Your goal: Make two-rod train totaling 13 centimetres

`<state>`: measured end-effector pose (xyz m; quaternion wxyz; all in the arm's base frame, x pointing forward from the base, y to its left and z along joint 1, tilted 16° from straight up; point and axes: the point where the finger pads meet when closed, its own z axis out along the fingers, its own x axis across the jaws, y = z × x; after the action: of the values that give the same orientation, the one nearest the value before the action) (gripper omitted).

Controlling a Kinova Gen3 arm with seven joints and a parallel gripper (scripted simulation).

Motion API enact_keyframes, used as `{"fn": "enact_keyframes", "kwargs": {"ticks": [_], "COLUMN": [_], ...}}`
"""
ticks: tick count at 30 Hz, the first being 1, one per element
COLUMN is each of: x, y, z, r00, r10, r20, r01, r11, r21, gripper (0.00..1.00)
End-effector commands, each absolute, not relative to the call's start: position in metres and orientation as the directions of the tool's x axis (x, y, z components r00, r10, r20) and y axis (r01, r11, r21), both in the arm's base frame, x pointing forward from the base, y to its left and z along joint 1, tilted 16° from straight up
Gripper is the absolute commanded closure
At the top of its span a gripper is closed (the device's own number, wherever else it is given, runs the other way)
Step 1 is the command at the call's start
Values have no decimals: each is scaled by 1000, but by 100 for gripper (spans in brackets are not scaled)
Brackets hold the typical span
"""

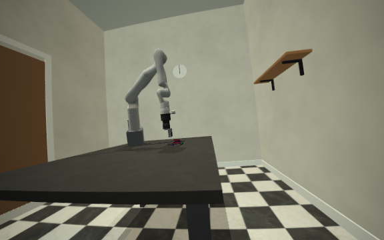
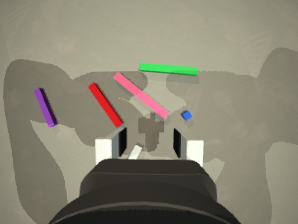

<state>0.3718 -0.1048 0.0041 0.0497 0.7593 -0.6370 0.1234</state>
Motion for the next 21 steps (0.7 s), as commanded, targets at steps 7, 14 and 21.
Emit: {"fn": "enact_keyframes", "kwargs": {"ticks": [7, 14, 21], "x": [369, 369, 369], "y": [-100, -100, -100], "z": [3, 3, 3], "r00": [43, 35, 35], "r10": [-967, -968, -968], "r20": [249, 249, 249], "r01": [-992, -992, -992], "r11": [-72, -63, -63], "r21": [-107, -109, -109], "gripper": [0, 0, 0]}}
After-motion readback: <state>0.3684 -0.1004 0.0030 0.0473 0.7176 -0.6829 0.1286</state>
